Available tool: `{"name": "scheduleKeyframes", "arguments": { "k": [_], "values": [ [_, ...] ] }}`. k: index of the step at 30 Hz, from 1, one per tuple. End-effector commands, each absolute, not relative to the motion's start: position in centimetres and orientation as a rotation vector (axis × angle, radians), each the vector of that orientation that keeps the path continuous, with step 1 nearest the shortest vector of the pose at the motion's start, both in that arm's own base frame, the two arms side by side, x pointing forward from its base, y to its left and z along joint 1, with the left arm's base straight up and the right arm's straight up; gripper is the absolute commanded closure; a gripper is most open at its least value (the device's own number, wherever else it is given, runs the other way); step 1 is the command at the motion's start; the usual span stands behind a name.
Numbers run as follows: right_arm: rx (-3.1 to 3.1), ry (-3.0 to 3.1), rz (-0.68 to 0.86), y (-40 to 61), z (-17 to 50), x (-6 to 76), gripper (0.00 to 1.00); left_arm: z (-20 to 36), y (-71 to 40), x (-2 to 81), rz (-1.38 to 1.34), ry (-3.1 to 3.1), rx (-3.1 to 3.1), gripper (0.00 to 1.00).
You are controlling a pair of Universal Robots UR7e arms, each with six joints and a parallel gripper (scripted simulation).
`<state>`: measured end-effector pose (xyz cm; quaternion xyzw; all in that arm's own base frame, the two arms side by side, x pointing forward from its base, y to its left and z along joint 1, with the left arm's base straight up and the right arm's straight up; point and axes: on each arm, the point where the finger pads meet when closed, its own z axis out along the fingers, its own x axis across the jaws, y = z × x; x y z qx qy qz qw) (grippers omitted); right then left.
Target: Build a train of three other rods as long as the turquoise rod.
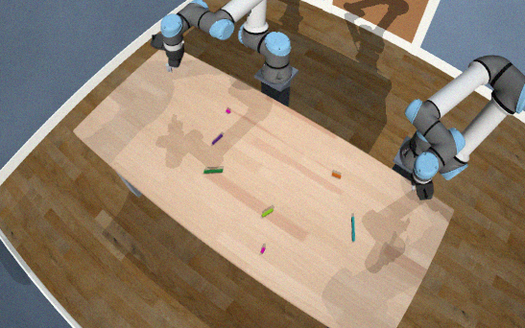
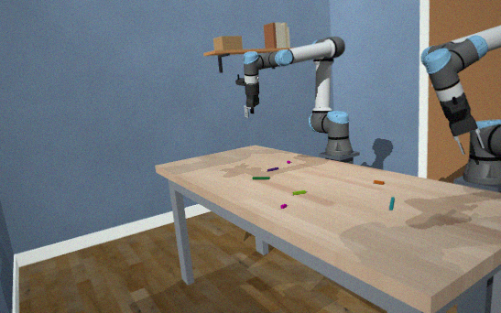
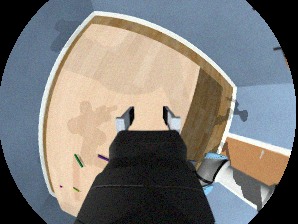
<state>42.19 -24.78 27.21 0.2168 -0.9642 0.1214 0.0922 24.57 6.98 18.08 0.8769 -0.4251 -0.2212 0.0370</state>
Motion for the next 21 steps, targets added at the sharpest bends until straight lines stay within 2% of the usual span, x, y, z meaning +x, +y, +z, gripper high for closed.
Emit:
{"name": "scheduleKeyframes", "arguments": {
  "k": [1, 10, 21],
  "values": [
    [0.644, -2.865, 0.362, -24.8, 27.3, 42.2, 0.0, 18.1, 7.0, 24.6, -0.678, -1.305, 2.692, 0.0],
    [0.67, -2.873, 0.351, -23.3, 26.4, 42.4, 0.0, 18.1, 7.1, 24.6, -0.675, -1.283, 2.705, 0.0],
    [0.818, -2.907, 0.282, -15.6, 21.4, 42.4, 0.0, 18.1, 8.3, 24.7, -0.658, -1.117, 2.79, 0.0]
  ]
}}
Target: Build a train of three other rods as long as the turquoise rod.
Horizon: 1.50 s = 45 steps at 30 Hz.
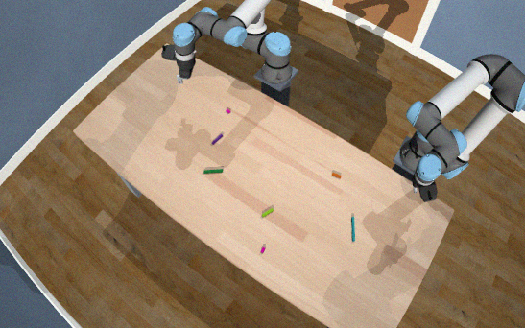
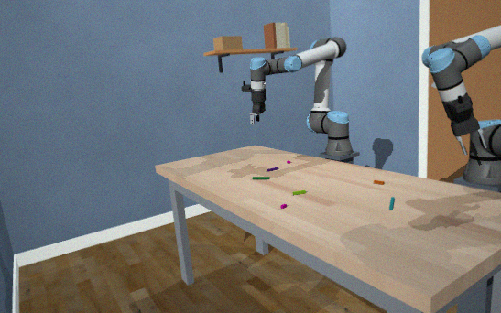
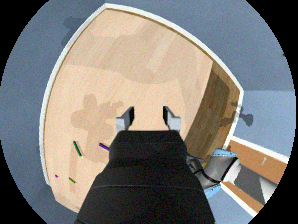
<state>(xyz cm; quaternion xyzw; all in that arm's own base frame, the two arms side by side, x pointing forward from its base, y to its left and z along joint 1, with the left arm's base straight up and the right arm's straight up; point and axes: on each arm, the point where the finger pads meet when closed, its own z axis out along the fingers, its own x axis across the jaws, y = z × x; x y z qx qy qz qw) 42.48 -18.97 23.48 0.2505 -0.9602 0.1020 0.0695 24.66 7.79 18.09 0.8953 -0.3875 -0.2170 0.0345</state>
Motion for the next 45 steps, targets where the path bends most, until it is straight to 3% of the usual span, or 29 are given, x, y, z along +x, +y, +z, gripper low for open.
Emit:
{"name": "scheduleKeyframes", "arguments": {
  "k": [1, 13, 22, 45],
  "values": [
    [0.842, -2.91, 0.27, -14.4, 20.6, 42.3, 0.0, 18.1, 8.5, 24.8, -0.655, -1.085, 2.805, 0.0],
    [1.117, -2.912, 0.098, -2.4, 12.0, 37.7, 0.0, 18.2, 13.0, 24.6, -0.587, -0.43, 3.015, 0.0],
    [1.222, -2.891, 0.02, 1.3, 8.8, 34.7, 0.0, 18.3, 16.4, 23.9, -0.535, 0.08, 3.07, 0.0],
    [1.248, -2.884, 0.0, 2.1, 8.1, 33.9, 0.0, 18.5, 25.2, 19.6, -0.38, 1.485, 2.749, 0.0]
  ]
}}
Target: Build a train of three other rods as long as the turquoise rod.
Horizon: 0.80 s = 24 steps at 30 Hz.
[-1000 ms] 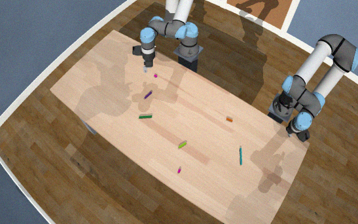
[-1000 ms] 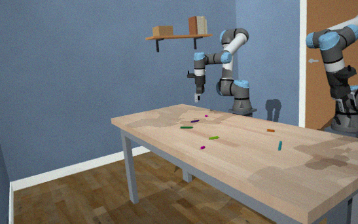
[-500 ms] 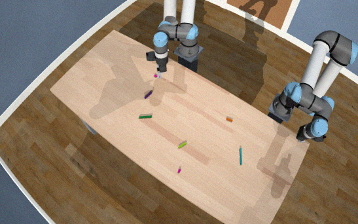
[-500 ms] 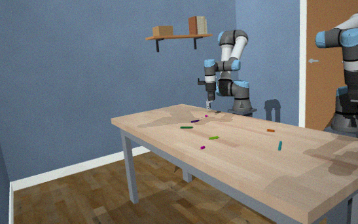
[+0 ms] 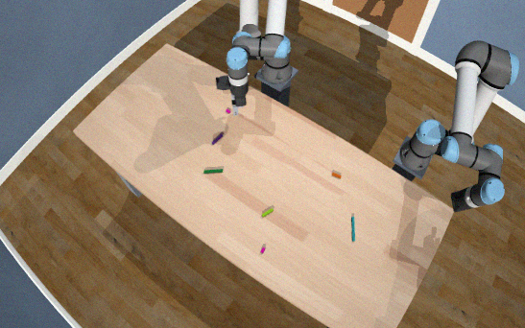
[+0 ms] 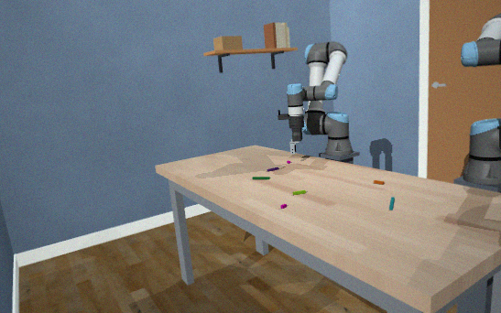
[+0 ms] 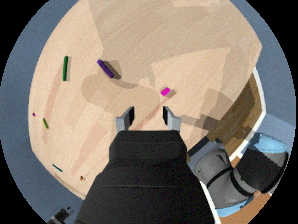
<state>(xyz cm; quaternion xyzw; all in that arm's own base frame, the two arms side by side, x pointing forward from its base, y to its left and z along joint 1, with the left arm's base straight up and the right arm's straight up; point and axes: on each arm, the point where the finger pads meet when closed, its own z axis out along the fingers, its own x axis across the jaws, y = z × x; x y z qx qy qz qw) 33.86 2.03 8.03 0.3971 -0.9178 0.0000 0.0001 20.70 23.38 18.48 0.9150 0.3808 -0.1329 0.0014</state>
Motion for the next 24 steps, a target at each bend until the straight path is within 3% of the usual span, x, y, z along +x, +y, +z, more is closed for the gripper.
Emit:
{"name": "scheduleKeyframes", "arguments": {
  "k": [1, 24],
  "values": [
    [1.248, -2.884, 0.0, 2.1, 8.1, 33.9, 0.0, 18.5, 25.6, 19.4, -0.373, 1.542, 2.719, 0.0],
    [1.248, -2.884, 0.0, 2.1, 8.1, 33.9, 0.0, 18.6, 33.0, 12.3, -0.214, 2.602, 1.777, 0.0]
  ]
}}
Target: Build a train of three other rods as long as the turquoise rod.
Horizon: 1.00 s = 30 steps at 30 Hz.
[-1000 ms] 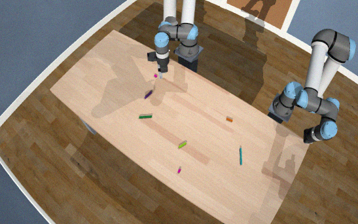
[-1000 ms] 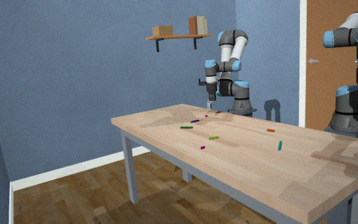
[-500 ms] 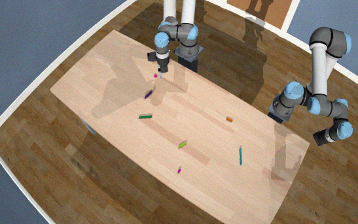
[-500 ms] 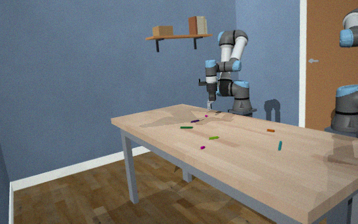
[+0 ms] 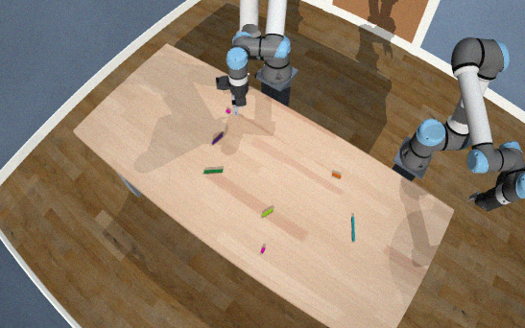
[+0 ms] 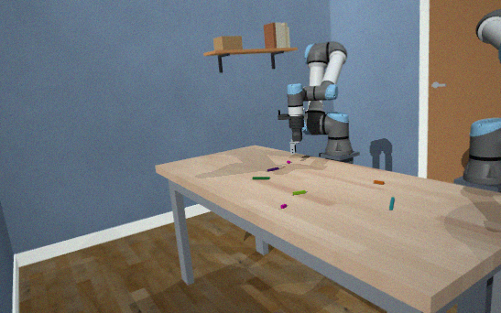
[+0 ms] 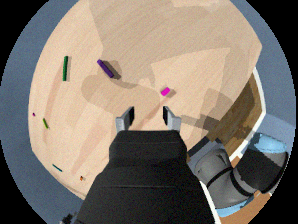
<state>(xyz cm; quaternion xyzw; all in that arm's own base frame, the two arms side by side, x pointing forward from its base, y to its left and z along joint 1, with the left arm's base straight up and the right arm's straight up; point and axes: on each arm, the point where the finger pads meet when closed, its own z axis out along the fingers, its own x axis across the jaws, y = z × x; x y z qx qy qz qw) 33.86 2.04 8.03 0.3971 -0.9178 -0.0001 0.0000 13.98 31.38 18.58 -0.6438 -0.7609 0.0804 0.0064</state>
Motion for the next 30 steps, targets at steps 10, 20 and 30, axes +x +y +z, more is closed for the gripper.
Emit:
{"name": "scheduleKeyframes", "arguments": {
  "k": [10, 20, 30],
  "values": [
    [1.248, -2.884, 0.0, 2.1, 8.1, 33.9, 0.0, 18.6, 35.9, 8.2, 0.14, -2.889, -1.189, 0.0],
    [1.248, -2.884, 0.0, 2.1, 8.1, 33.9, 0.0, 18.6, 38.1, 4.0, 0.076, -3.067, -0.629, 0.0],
    [1.248, -2.884, 0.0, 2.1, 8.1, 33.9, 0.0, 18.7, 39.7, 0.3, 0.025, -3.133, -0.167, 0.0]
  ]
}}
